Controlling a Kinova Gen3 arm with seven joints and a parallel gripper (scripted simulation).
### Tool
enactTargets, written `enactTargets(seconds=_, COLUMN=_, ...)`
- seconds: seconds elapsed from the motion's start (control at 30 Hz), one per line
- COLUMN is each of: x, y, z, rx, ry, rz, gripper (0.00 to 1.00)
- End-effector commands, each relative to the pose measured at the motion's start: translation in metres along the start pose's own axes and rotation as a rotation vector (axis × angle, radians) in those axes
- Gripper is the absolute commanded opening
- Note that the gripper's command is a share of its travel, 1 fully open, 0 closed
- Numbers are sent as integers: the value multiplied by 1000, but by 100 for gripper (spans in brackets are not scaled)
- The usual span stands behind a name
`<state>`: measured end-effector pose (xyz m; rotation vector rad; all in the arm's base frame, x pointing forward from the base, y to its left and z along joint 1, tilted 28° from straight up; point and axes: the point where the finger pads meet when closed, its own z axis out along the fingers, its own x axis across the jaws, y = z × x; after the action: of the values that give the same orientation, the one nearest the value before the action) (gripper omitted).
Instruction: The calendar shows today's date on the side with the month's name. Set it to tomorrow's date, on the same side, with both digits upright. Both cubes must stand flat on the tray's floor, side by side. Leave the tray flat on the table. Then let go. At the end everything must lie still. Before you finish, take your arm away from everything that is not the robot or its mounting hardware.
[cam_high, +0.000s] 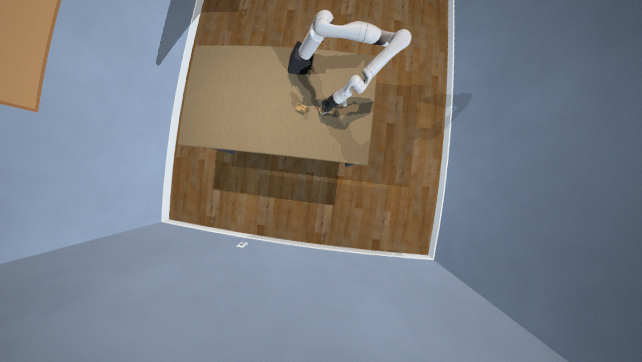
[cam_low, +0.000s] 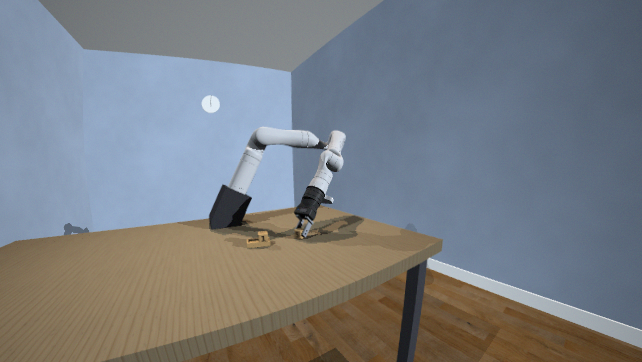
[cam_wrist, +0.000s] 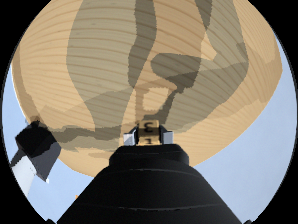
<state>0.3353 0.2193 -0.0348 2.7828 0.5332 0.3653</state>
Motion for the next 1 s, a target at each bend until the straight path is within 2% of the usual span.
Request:
enactTargets(seconds=0.0, x=0, y=0, z=0, rx=0, ry=1, rz=1, gripper=60)
enactTargets(seconds=0.53, x=0, y=2, z=-2, rx=0, ry=1, rz=1, gripper=60)
enactTargets(seconds=0.97, x=0, y=30, z=-30, rx=0, ry=1, rz=1, gripper=60)
